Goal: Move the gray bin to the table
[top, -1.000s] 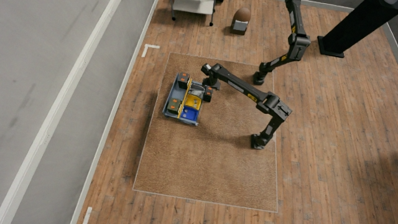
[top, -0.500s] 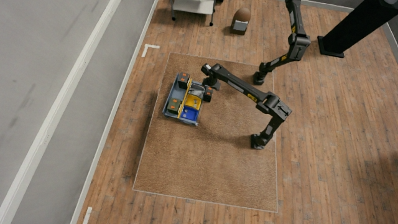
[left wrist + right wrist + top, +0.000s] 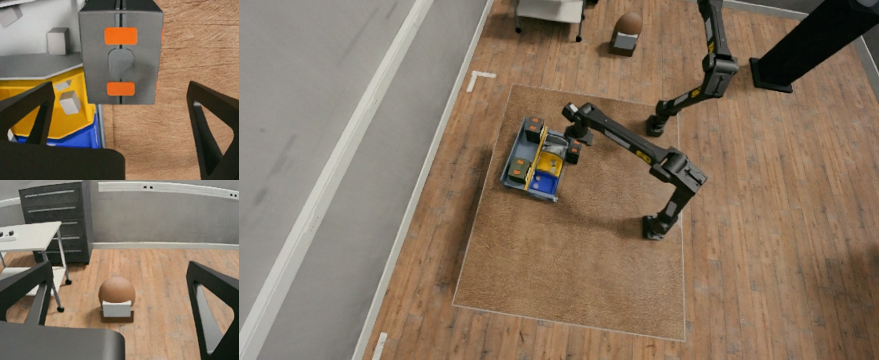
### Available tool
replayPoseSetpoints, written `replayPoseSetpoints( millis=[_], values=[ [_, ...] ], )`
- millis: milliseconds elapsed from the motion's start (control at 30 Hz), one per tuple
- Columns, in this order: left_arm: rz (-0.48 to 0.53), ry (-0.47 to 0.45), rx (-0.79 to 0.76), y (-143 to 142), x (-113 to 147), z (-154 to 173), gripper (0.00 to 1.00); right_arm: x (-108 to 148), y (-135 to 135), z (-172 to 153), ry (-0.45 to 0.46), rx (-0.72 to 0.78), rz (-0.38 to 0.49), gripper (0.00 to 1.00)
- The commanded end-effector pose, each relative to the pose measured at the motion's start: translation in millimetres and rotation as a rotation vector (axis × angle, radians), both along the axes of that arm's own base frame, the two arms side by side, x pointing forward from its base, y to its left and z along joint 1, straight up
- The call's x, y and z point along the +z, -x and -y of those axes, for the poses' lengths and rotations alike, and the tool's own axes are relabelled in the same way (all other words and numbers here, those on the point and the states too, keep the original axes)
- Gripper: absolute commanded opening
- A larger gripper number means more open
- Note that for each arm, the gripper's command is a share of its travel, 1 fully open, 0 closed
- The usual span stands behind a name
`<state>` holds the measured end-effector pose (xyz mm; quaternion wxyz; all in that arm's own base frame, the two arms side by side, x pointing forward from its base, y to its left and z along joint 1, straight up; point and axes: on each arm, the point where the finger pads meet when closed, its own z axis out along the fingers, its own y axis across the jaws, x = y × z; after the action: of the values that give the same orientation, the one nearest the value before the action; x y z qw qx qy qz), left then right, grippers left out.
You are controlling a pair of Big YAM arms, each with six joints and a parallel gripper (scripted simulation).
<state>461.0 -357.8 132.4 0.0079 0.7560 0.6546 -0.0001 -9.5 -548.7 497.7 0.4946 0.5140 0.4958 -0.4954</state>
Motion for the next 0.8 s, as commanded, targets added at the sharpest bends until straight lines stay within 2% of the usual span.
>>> replayPoseSetpoints(
  millis=[0, 433, 467, 767],
  values=[
    [-0.044, -0.029, 0.0, 1.4, -21.3, -6.4, 1.0, 2.8, 4.3, -4.0, 0.02, -0.006, -0.018, 1.0],
    [-0.048, -0.032, 0.002, 0.1, -23.6, -7.2, 1.0, 2.8, 4.3, -4.0, 0.02, -0.006, -0.018, 1.0],
    [-0.048, -0.032, 0.002, 0.1, -23.6, -7.2, 0.0, 2.8, 4.3, -4.0, 0.02, -0.006, -0.018, 1.0],
    [-0.047, -0.031, 0.002, -0.6, -24.2, -6.7, 0.0, 2.8, 4.3, -4.0, 0.02, -0.006, -0.018, 1.0]
  ],
)
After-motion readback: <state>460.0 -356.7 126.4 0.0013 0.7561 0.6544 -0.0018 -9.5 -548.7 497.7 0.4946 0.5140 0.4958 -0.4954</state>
